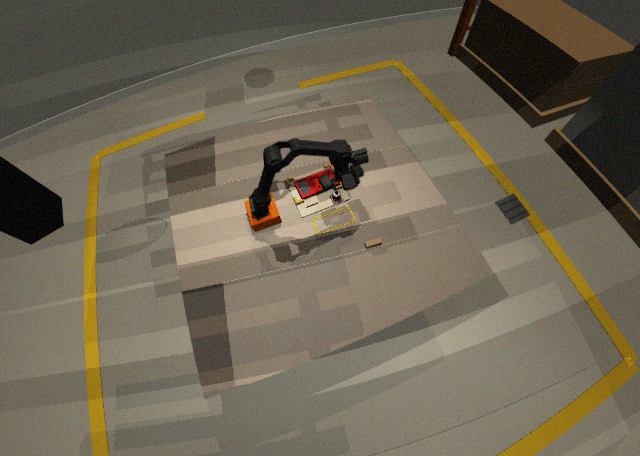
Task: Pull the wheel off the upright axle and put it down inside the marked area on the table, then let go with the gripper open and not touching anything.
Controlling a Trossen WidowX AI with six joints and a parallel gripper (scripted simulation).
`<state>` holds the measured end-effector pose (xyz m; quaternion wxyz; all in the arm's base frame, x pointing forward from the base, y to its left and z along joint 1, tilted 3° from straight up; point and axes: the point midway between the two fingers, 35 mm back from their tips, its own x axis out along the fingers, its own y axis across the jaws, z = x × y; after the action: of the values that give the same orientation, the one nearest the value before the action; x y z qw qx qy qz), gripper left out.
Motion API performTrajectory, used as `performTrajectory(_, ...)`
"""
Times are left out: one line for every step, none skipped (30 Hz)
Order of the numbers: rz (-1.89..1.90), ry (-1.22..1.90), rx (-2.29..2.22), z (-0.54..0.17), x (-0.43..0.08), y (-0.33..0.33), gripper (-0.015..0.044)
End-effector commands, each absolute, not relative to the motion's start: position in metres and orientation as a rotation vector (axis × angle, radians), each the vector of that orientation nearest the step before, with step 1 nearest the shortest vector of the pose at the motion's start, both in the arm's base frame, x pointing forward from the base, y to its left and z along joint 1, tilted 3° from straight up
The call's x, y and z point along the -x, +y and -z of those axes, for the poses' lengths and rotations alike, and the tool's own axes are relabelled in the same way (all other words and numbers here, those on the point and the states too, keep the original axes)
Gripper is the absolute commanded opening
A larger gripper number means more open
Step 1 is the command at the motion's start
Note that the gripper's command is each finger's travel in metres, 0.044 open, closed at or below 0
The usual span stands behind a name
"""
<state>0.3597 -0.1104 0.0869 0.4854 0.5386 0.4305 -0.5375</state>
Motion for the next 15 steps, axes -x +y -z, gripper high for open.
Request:
performTrajectory(1.354,1.054,-1.312,-0.085,-0.351,-0.1,0.03)
performTrajectory(1.354,1.054,-1.312,-0.085,-0.351,-0.1,0.03)
performTrajectory(1.354,1.054,-1.312,-0.085,-0.351,-0.1,0.03)
performTrajectory(1.354,1.054,-1.312,-0.085,-0.351,-0.1,0.03)
performTrajectory(1.354,1.054,-1.312,-0.085,-0.35,-0.099,0.03)
performTrajectory(1.353,1.054,-1.313,-0.085,-0.35,-0.095,0.03)
performTrajectory(1.353,1.054,-1.313,-0.085,-0.35,-0.093,0.03)
performTrajectory(1.353,1.054,-1.313,-0.085,-0.35,-0.093,0.03)
performTrajectory(1.353,1.054,-1.313,-0.085,-0.35,-0.093,0.03)
performTrajectory(1.353,1.054,-1.313,-0.085,-0.35,-0.093,0.03)
performTrajectory(1.353,1.054,-1.313,-0.085,-0.35,-0.093,0.03)
performTrajectory(1.353,1.054,-1.313,-0.083,-0.35,-0.093,0.03)
performTrajectory(1.353,1.054,-1.313,-0.08,-0.351,-0.094,0.03)
performTrajectory(1.353,1.054,-1.313,-0.075,-0.351,-0.094,0.03)
performTrajectory(1.353,1.054,-1.313,-0.068,-0.352,-0.094,0.03)
